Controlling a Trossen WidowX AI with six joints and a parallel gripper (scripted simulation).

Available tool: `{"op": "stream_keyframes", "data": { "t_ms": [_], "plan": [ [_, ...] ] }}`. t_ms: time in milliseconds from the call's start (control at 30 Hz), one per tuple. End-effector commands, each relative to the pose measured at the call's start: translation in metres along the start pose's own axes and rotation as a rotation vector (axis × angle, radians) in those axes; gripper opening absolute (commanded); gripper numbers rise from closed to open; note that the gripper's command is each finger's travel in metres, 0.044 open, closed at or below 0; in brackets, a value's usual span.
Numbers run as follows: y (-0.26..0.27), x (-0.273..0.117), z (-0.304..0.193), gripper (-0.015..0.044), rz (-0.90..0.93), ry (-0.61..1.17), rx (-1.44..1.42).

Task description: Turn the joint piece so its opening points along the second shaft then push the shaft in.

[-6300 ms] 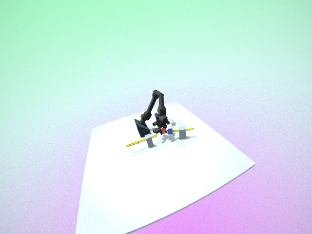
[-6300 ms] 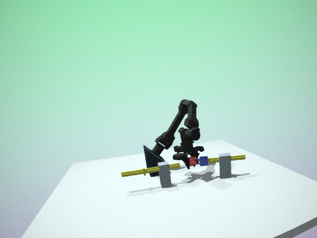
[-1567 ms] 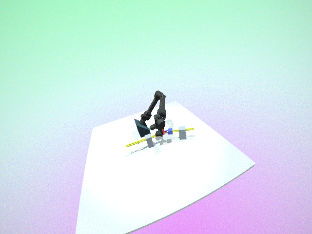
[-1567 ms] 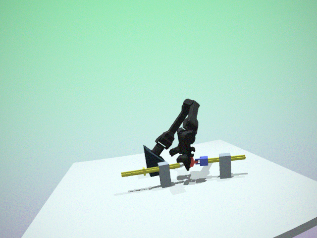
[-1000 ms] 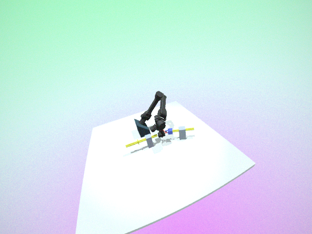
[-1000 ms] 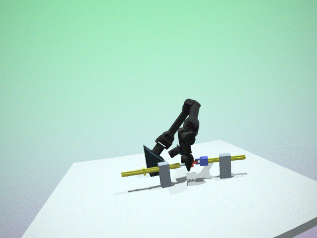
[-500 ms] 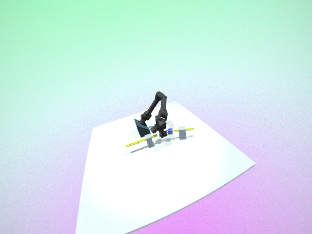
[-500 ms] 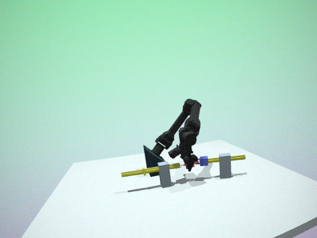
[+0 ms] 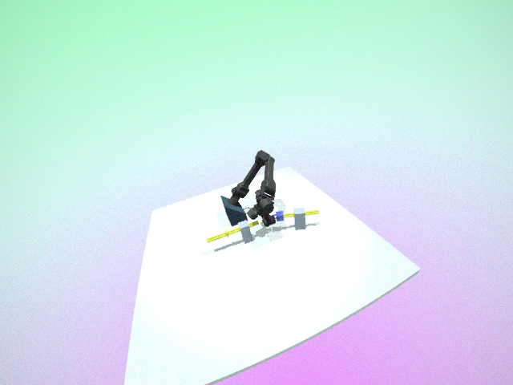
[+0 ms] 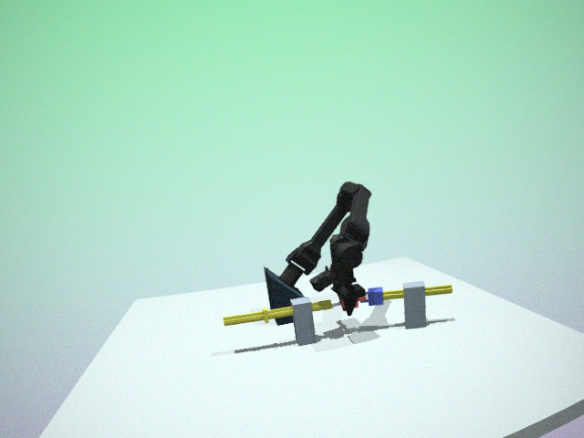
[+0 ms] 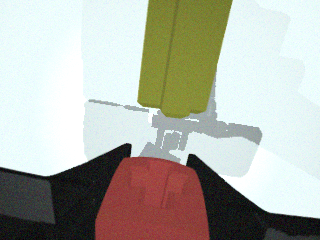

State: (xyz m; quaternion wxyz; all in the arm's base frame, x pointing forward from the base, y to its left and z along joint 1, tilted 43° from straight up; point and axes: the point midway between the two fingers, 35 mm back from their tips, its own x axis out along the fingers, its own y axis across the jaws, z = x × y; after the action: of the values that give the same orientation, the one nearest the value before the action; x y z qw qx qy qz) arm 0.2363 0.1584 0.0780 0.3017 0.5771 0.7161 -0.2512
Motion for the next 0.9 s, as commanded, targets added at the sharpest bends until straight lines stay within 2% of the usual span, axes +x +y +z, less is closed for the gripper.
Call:
{"op": "stream_keyframes", "data": {
  "t_ms": [0,200,367,467,833,867],
  "plan": [
    [0.0000,0.0000,0.0000,0.0000,0.000,0.000,0.001],
    [0.0000,0.0000,0.0000,0.0000,0.000,0.000,0.001],
    [0.0000,0.0000,0.0000,0.0131,0.000,0.000,0.001],
    [0.0000,0.0000,0.0000,0.0147,0.000,0.000,0.001],
    [0.0000,0.0000,0.0000,0.0436,0.000,0.000,0.001],
    [0.0000,0.0000,0.0000,0.0440,0.000,0.000,0.001]
  ]
}}
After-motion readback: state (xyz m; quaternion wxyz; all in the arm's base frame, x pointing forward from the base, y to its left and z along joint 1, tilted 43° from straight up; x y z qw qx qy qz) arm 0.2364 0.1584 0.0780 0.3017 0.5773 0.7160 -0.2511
